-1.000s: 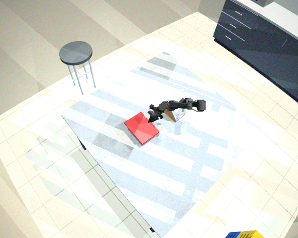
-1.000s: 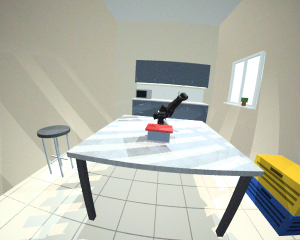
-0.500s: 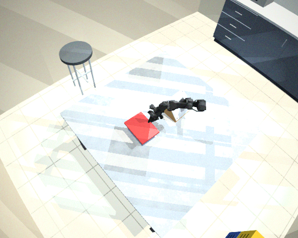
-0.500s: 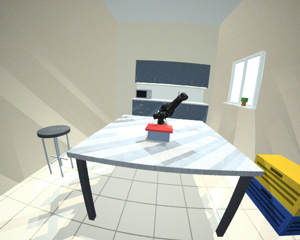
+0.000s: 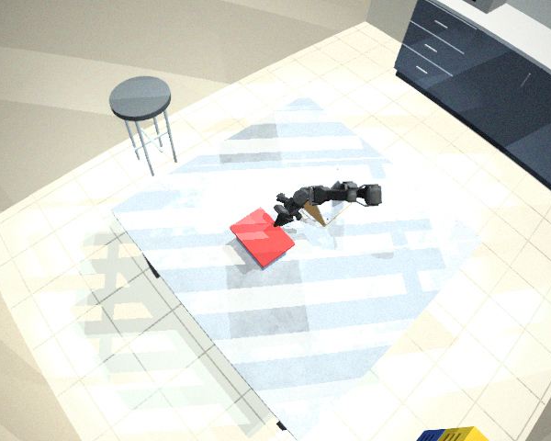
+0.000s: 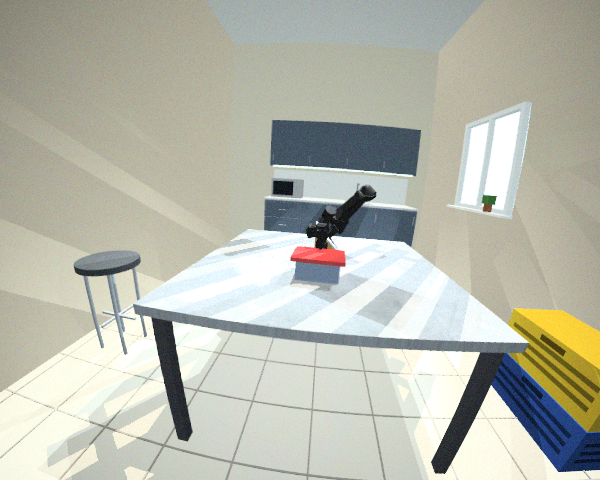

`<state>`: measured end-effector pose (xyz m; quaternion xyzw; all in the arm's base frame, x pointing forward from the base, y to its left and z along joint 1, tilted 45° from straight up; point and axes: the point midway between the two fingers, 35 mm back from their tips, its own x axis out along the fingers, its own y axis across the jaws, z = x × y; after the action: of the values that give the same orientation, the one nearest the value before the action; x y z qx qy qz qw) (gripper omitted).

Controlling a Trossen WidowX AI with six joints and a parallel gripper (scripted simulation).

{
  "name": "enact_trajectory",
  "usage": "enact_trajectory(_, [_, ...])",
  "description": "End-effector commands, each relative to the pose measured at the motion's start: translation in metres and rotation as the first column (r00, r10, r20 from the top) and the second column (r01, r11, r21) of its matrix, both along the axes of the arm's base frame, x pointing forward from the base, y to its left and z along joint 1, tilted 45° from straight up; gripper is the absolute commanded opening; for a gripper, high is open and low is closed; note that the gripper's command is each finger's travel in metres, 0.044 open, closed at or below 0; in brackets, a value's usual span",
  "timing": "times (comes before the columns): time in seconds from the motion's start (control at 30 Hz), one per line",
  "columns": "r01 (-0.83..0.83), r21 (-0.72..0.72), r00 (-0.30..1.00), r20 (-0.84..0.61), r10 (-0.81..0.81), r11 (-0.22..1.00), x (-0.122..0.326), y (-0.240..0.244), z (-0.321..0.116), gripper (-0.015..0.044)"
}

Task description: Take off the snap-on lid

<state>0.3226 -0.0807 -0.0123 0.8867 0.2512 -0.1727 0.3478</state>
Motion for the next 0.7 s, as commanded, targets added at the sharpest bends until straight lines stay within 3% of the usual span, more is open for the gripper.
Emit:
enact_trajectory(0.0, [-0.001, -0.002, 1.000, 0.003, 0.001, 1.000, -0.0003, -0.0016, 0.0013, 0.0000])
enact_trajectory(0.67, [-0.001, -0.002, 1.000, 0.003, 0.001, 1.000, -0.0010, -0.0044, 0.0041, 0.0000])
